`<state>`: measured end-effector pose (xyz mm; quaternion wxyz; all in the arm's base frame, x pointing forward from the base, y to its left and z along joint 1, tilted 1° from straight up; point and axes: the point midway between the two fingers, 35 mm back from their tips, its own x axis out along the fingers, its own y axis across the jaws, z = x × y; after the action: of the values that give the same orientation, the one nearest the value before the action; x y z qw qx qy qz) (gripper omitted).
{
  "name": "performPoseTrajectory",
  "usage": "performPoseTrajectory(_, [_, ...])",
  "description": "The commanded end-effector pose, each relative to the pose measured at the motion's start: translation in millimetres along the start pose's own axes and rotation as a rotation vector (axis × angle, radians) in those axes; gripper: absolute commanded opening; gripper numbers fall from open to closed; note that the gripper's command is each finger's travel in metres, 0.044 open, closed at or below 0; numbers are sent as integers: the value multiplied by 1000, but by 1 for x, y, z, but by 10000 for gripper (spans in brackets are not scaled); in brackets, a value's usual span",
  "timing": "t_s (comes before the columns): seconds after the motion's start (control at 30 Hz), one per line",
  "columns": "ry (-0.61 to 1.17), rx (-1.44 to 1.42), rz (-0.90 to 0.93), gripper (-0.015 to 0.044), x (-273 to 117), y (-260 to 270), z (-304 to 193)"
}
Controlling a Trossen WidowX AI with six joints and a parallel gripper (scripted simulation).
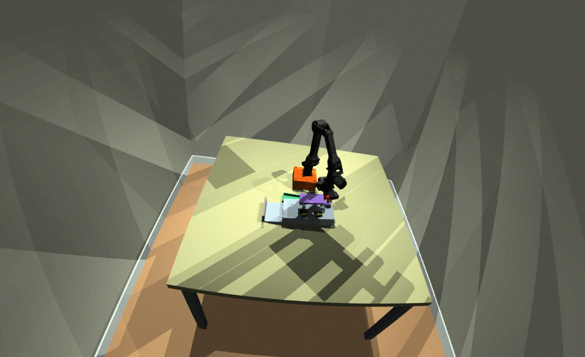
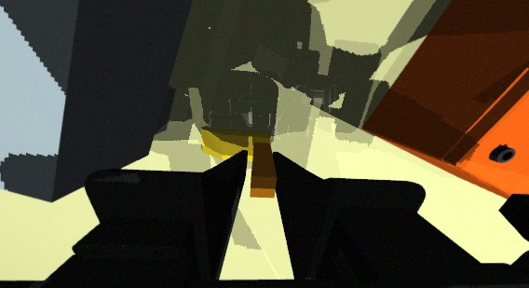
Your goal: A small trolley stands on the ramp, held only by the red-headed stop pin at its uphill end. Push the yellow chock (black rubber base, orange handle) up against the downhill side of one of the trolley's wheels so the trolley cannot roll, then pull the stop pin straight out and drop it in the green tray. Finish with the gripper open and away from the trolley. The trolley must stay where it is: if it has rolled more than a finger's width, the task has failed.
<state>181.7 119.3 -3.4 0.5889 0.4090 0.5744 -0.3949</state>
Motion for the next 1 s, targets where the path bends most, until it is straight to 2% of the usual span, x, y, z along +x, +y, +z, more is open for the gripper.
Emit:
performPoseTrajectory(0.0, [0, 0, 1, 58, 0, 0, 0])
performPoseTrajectory(0.23, [0, 0, 1, 0, -1, 0, 0])
performPoseTrajectory(0.97, [2, 3, -9, 0, -71, -8, 3])
